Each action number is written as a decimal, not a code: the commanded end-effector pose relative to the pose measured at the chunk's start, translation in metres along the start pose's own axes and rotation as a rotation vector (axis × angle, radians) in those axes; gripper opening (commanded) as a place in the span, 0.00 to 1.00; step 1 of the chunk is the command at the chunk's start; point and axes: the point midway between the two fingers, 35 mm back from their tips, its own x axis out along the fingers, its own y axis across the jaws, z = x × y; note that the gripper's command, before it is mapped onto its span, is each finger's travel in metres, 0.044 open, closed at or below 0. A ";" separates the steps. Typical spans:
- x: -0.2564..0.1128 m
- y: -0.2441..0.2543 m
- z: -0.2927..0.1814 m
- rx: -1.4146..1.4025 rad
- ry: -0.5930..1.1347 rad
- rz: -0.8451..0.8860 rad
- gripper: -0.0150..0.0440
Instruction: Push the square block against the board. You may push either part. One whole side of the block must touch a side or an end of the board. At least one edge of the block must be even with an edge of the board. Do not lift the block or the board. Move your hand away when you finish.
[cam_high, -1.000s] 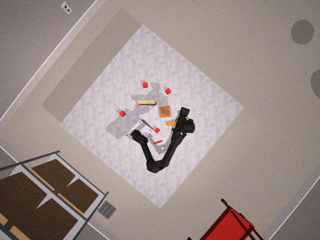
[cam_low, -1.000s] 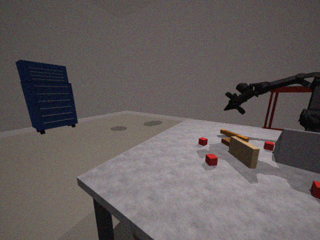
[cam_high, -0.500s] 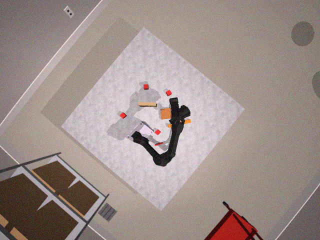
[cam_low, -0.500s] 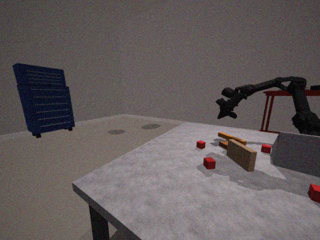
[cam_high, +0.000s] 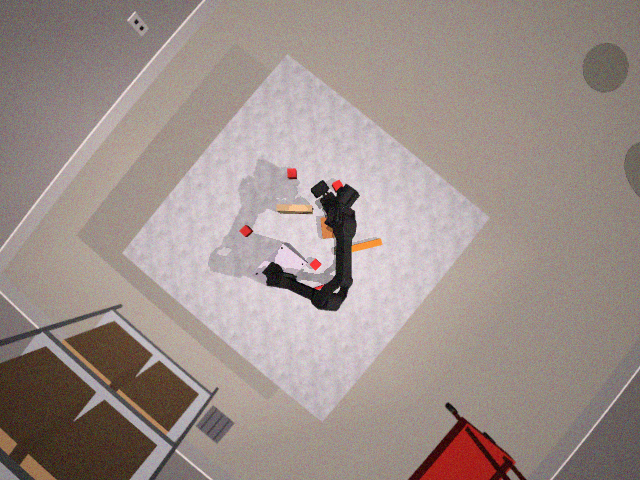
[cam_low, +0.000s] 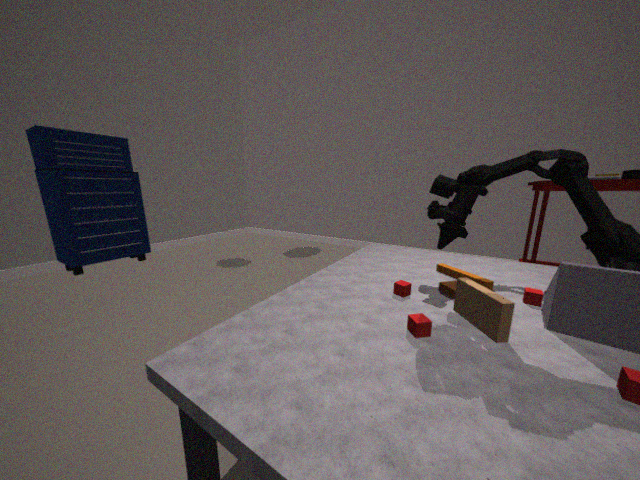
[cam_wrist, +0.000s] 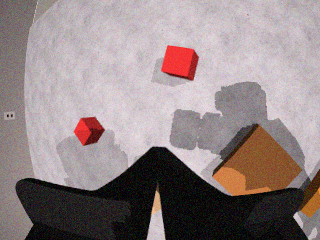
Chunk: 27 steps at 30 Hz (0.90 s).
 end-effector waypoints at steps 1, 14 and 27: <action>0.010 0.019 -0.012 -0.122 0.055 -0.038 0.25; 0.037 0.066 -0.063 -0.502 0.229 -0.163 0.25; 0.057 0.096 -0.114 -0.868 0.381 -0.303 0.25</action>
